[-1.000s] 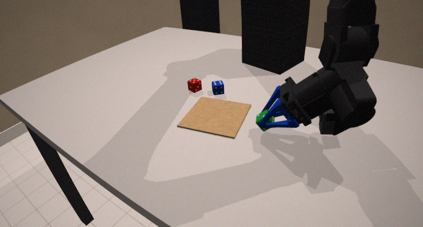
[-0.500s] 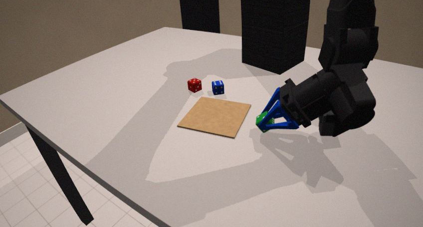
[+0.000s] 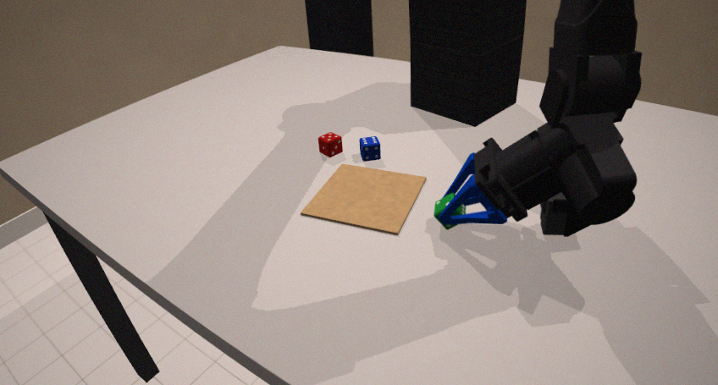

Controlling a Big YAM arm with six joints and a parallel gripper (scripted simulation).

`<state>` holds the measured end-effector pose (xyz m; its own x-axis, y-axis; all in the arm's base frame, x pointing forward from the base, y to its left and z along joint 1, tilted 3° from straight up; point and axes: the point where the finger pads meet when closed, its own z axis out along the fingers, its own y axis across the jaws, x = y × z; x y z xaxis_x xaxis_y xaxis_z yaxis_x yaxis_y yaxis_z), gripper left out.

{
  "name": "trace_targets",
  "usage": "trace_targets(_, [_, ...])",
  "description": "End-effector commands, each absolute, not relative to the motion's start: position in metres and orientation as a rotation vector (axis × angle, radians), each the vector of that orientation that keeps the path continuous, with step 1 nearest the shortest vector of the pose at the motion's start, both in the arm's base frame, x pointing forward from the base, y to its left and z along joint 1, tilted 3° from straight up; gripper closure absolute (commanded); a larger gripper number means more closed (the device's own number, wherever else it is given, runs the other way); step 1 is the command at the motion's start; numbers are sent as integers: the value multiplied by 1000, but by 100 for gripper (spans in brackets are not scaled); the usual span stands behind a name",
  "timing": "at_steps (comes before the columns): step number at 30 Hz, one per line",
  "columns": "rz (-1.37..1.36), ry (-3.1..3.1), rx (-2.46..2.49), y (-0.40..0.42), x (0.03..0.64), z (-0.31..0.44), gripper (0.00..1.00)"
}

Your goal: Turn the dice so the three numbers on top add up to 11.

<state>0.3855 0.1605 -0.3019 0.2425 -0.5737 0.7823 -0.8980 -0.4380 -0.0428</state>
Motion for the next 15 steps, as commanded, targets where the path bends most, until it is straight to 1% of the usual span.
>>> trace_targets(1, [1048,-1348,2099,156,387,-304,74])
trace_targets(15, [1052,-1355,2101,158,390,-302,74])
